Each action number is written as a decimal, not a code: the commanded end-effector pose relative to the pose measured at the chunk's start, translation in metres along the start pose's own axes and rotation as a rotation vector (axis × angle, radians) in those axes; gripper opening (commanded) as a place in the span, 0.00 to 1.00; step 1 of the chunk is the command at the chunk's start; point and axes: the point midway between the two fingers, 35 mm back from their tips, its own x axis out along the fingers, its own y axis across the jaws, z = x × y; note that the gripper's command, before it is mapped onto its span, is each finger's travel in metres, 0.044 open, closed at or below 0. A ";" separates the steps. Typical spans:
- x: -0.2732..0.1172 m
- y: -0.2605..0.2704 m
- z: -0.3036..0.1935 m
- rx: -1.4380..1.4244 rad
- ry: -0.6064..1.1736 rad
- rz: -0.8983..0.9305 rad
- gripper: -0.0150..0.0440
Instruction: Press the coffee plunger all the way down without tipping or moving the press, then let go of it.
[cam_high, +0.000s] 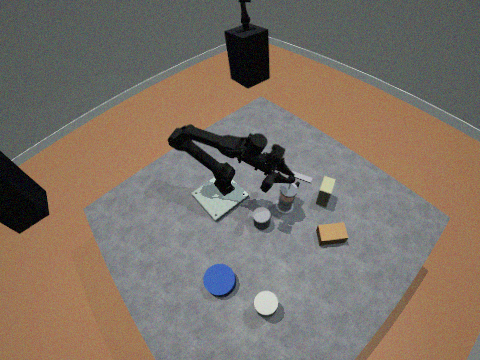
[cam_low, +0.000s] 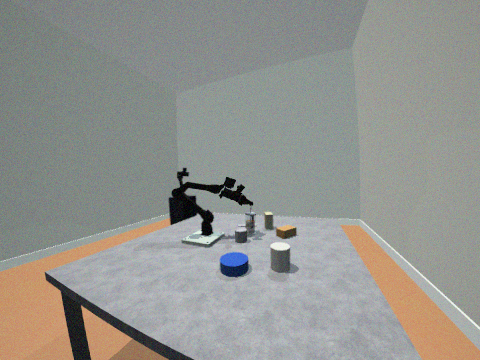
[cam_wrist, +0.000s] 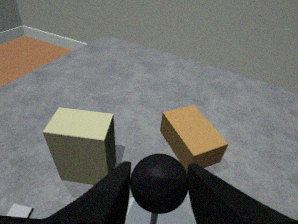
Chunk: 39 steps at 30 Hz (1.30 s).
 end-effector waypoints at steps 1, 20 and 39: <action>0.012 0.000 -0.032 0.004 0.084 -0.004 0.46; 0.020 0.001 -0.031 0.004 0.084 -0.004 0.46; 0.022 0.001 -0.029 0.004 0.084 -0.004 0.46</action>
